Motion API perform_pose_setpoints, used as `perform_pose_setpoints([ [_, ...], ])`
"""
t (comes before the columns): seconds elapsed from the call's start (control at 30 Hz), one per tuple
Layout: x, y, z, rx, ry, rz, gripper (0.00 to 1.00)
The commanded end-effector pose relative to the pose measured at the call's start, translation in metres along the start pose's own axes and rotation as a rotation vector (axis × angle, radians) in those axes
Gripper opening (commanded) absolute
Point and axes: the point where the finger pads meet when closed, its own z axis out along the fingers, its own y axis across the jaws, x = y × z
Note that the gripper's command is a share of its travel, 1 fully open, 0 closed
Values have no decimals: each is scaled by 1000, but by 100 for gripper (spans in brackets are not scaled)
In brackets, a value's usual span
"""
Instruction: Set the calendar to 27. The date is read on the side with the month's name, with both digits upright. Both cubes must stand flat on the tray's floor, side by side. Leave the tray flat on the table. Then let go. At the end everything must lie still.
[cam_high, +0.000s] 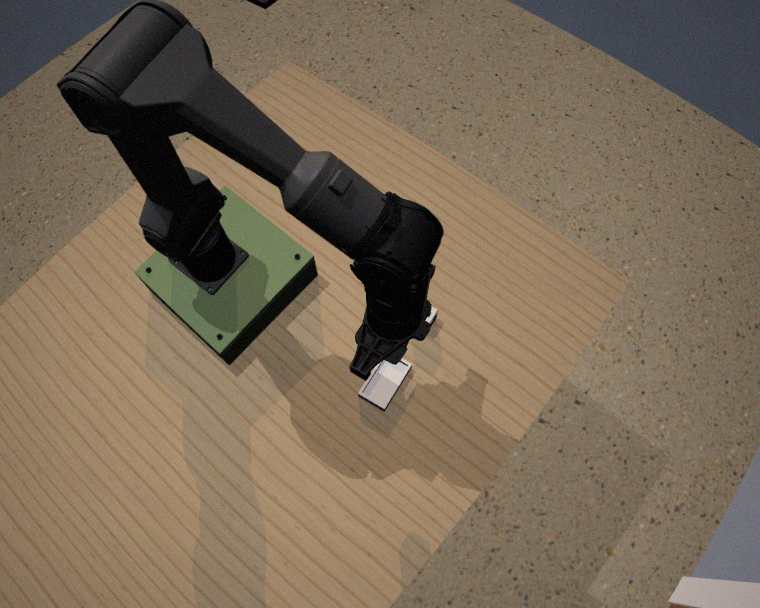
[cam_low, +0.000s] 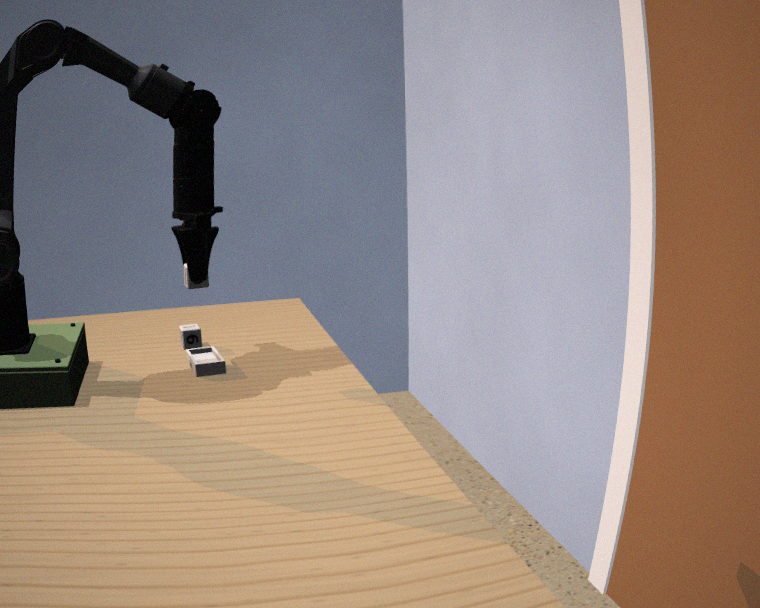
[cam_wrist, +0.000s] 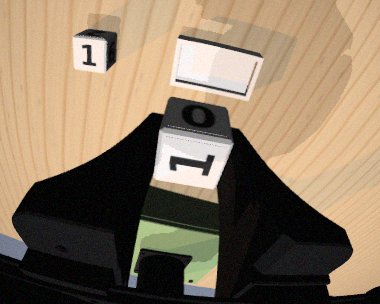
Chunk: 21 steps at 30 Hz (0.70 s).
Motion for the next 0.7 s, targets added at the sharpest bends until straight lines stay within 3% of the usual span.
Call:
perform_pose_setpoints([
  [0.0, 1, 0, 5, 1, 4, -1, 35],
  [0.67, 0, 0, 76, 2, 4, 0, 35],
])
